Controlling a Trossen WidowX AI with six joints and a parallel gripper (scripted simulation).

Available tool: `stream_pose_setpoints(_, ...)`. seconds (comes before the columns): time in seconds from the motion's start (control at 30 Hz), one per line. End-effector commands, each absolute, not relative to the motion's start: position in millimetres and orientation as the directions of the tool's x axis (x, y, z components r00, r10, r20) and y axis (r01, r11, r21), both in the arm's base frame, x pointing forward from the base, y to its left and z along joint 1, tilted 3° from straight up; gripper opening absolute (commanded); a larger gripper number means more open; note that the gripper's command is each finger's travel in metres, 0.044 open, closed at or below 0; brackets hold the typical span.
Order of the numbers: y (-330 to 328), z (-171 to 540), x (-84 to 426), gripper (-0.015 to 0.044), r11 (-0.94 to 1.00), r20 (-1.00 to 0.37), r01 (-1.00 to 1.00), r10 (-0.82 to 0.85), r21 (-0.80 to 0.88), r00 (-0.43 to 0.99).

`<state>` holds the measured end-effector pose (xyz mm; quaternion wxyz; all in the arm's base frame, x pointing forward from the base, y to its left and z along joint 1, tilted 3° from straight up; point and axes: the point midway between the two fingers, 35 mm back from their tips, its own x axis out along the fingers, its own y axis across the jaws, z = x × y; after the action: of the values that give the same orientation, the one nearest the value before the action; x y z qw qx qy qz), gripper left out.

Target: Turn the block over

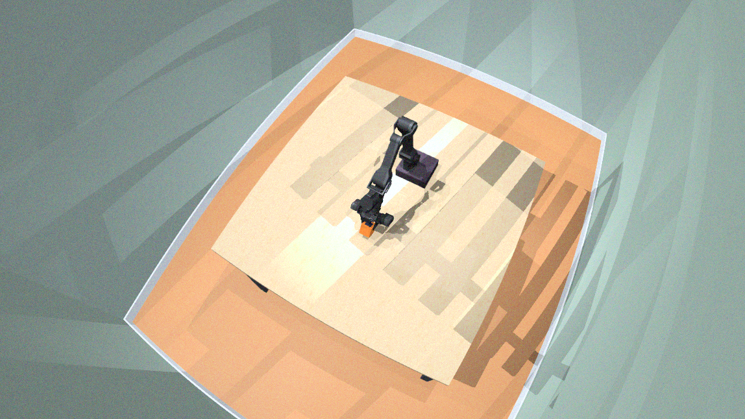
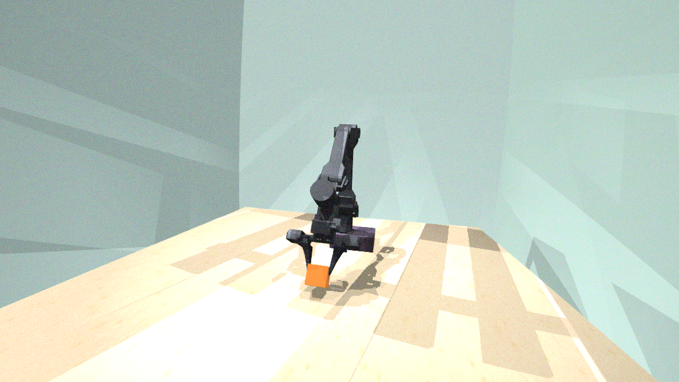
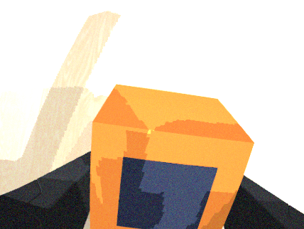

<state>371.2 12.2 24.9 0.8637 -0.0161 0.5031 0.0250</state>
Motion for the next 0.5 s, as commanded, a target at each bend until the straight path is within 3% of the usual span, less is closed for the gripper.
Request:
stream_pose_setpoints(0.0,13,19,373,0.0000,0.998,-0.846,-0.058,0.032,0.002,0.532)
stream_pose_setpoints(0.47,13,-4,381,0.0000,0.998,-0.718,-0.057,0.042,0.002,0.694)
